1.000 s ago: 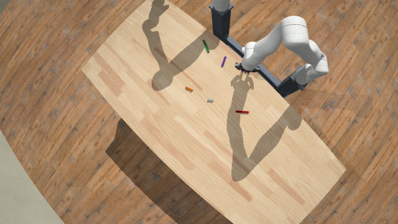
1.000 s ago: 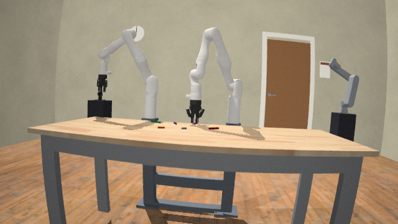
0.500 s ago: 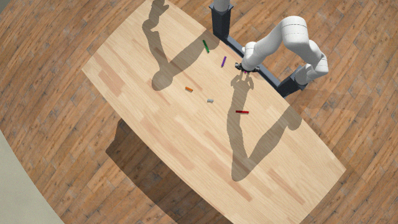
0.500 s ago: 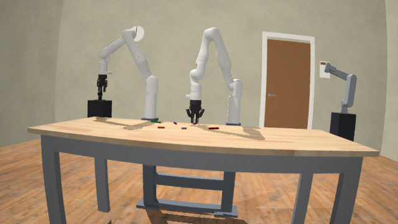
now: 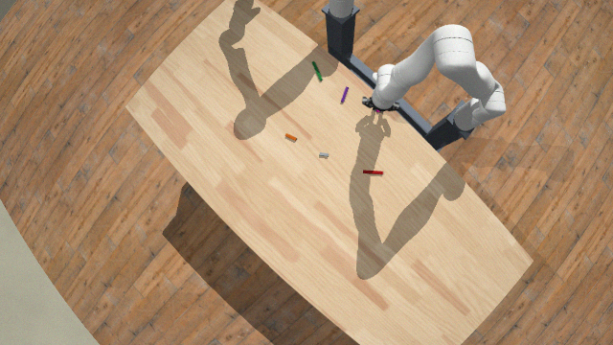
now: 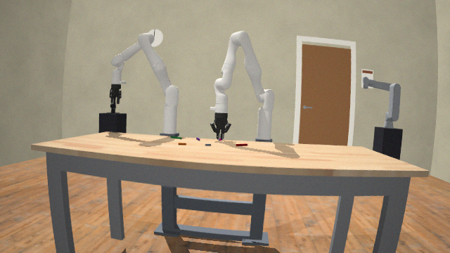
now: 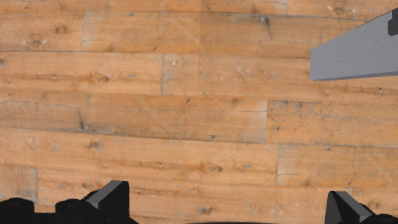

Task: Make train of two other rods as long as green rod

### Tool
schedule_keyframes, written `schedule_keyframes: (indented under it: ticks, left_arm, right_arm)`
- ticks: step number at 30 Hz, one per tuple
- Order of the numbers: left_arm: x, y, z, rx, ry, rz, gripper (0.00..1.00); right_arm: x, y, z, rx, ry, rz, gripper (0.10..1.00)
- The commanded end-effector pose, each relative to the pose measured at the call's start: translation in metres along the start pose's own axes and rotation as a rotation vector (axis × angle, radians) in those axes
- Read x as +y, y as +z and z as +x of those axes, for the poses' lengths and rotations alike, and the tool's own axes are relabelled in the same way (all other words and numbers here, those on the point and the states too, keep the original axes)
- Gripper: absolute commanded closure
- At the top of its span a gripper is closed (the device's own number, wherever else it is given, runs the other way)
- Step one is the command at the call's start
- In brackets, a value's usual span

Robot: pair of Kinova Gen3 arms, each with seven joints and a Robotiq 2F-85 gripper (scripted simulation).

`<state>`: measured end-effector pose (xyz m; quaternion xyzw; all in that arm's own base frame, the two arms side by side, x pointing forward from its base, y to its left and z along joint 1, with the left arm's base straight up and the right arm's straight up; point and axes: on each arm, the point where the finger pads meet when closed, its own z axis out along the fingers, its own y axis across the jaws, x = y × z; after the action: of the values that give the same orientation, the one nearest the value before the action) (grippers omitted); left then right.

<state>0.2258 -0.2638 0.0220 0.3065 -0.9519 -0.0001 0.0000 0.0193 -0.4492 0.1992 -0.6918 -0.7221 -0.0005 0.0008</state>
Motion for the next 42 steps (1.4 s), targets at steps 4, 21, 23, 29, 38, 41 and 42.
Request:
schedule_keyframes:
  ticks: [4,21,23,29,38,41,42]
  left_arm:
    - [0.000,0.000,0.000,0.000,0.000,0.001,0.861]
    - [0.000,0.000,0.000,0.000,0.000,0.001,0.861]
    - [0.000,0.000,0.000,0.000,0.000,0.001,0.861]
    - [0.000,0.000,0.000,0.000,0.000,0.001,0.861]
    - [0.000,-0.009,0.000,0.000,0.000,0.002,0.861]
    - [0.000,-0.016,0.000,0.000,0.000,0.002,0.861]
    - [0.000,-0.016,0.000,0.000,0.000,0.002,0.861]
  right_arm:
    - [0.000,-0.001,0.000,-0.002,0.000,0.000,0.099]
    - [0.000,-0.001,0.000,-0.002,0.000,0.000,0.099]
    - [0.000,-0.001,0.000,-0.002,0.000,0.000,0.099]
    - [0.000,-0.001,0.000,-0.002,0.000,0.000,0.099]
    - [0.000,-0.001,0.000,-0.002,0.000,0.000,0.099]
    - [0.000,-0.001,0.000,-0.002,0.000,0.000,0.099]
    - [0.000,-0.001,0.000,-0.002,0.000,0.000,0.099]
